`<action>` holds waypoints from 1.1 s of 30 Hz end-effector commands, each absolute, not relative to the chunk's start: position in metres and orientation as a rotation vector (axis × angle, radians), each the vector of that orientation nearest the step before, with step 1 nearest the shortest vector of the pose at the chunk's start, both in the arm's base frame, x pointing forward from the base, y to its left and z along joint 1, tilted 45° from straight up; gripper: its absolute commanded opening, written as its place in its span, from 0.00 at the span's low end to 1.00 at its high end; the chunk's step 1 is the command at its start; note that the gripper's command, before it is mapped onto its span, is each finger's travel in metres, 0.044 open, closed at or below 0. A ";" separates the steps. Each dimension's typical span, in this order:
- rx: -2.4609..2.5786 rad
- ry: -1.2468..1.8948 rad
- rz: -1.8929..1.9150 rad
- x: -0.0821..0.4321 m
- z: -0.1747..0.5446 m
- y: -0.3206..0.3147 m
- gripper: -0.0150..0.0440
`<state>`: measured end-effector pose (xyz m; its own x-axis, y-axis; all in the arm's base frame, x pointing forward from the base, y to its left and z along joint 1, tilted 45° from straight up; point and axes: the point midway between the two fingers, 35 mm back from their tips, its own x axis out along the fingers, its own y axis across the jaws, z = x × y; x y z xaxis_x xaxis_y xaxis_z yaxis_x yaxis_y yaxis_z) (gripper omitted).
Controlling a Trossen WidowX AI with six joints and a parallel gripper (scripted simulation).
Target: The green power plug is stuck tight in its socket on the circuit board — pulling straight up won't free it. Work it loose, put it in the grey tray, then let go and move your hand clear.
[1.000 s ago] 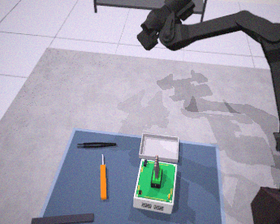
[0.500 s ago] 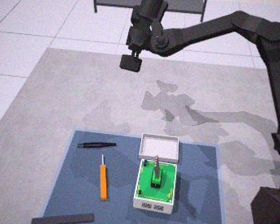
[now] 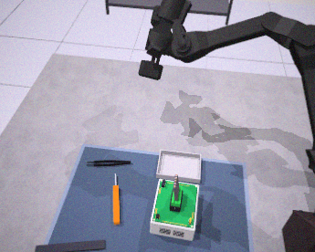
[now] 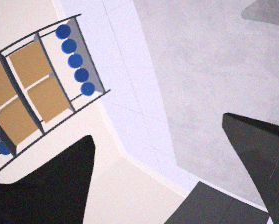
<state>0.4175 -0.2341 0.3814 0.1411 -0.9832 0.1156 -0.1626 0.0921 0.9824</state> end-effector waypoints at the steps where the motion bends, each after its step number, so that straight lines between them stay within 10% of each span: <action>1: 1.184 -0.924 -1.020 0.450 0.344 -0.201 0.98; 16: 0.640 0.056 -1.063 0.475 0.211 -0.089 0.98; 33: -0.065 0.945 -0.851 0.387 0.105 0.002 0.98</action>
<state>0.4337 -0.0318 0.1398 0.4201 -0.7056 -0.5707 0.8278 0.5556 -0.0775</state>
